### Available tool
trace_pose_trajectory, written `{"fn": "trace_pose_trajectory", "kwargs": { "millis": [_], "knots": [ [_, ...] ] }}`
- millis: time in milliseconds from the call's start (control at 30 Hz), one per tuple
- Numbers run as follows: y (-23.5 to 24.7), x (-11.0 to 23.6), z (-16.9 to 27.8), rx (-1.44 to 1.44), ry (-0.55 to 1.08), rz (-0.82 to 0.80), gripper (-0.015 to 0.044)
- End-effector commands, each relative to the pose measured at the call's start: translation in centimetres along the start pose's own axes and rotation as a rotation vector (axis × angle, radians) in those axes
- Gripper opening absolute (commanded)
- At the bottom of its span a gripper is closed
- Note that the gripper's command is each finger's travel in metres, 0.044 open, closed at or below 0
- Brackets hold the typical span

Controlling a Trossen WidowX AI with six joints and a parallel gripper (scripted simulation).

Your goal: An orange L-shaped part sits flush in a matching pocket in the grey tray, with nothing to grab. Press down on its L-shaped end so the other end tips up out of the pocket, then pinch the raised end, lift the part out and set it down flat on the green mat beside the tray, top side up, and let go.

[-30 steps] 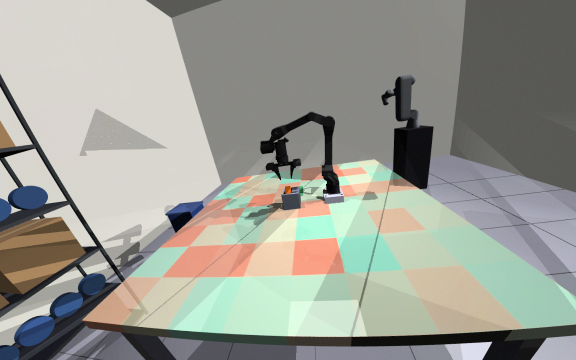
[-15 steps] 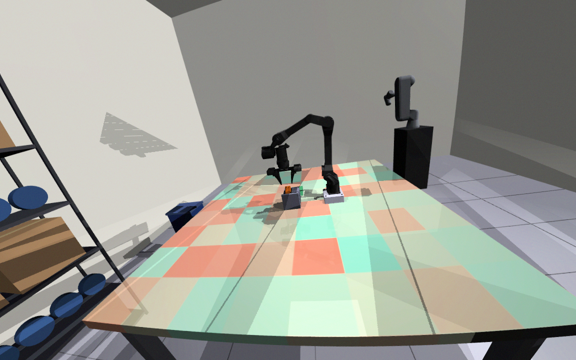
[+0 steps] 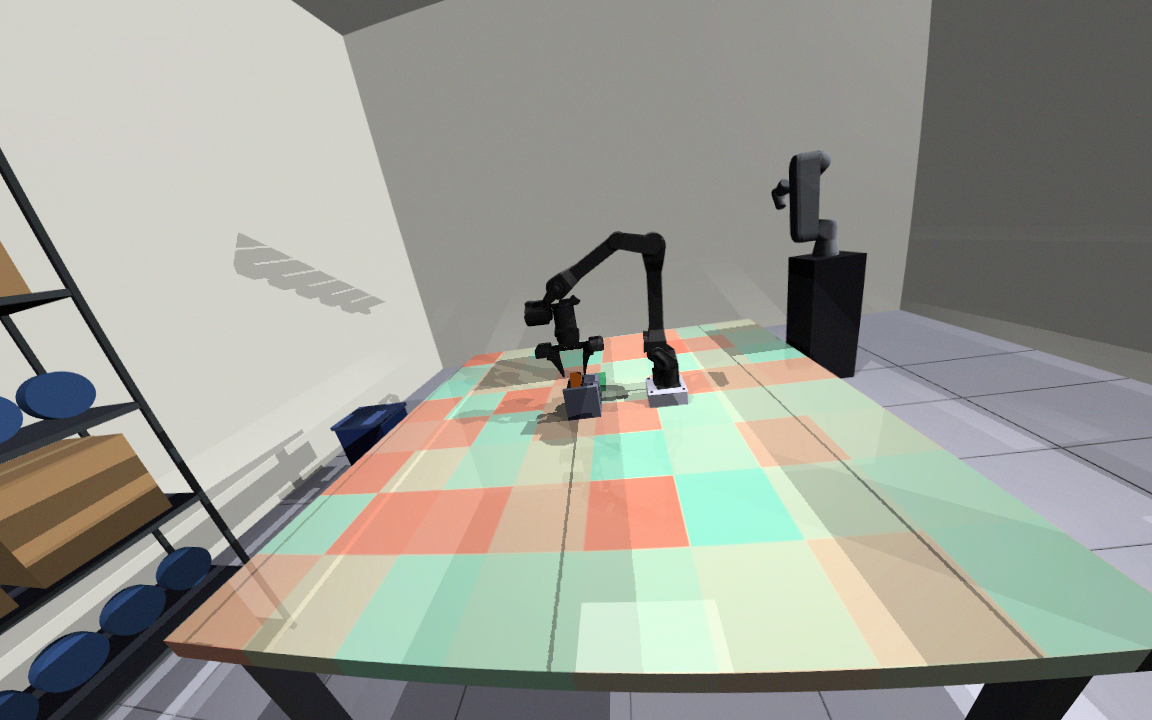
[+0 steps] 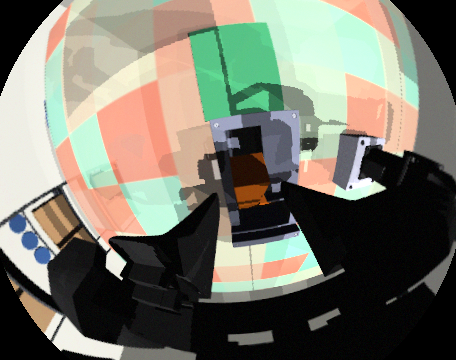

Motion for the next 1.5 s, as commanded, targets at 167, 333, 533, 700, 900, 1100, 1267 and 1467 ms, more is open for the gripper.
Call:
{"fn": "trace_pose_trajectory", "kwargs": {
  "millis": [167,333,533,700,900,1100,1267,1467],
  "knots": [
    [-0.2,-1.9,-0.1,-0.003,-0.004,0.015,0.0280],
    [-0.3,-2.6,-0.1,-0.003,-0.004,0.015,0.0280],
    [-0.3,-2.7,-0.1,-0.003,-0.004,0.015,0.0280],
    [-0.2,-2.3,0.0,0.000,0.000,0.004,0.0149],
    [-0.2,-2.3,0.0,0.000,0.000,0.004,0.0089],
    [-0.2,-2.3,0.0,0.000,0.000,0.004,0.0010],
    [-0.2,-2.3,0.0,0.000,0.000,0.004,0.0000],
    [-0.2,-1.8,0.0,-0.001,-0.001,0.007,0.0000]
  ]
}}
Point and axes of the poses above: the point midway between the two fingers, 35 mm back from their tips, its own x axis back along the fingers, its own y axis across the jaws, z = x × y, the point moved 1 cm from there along x, back along the fingers, and after that the axes turned 3 degrees about -x, right-handed, at the moved point
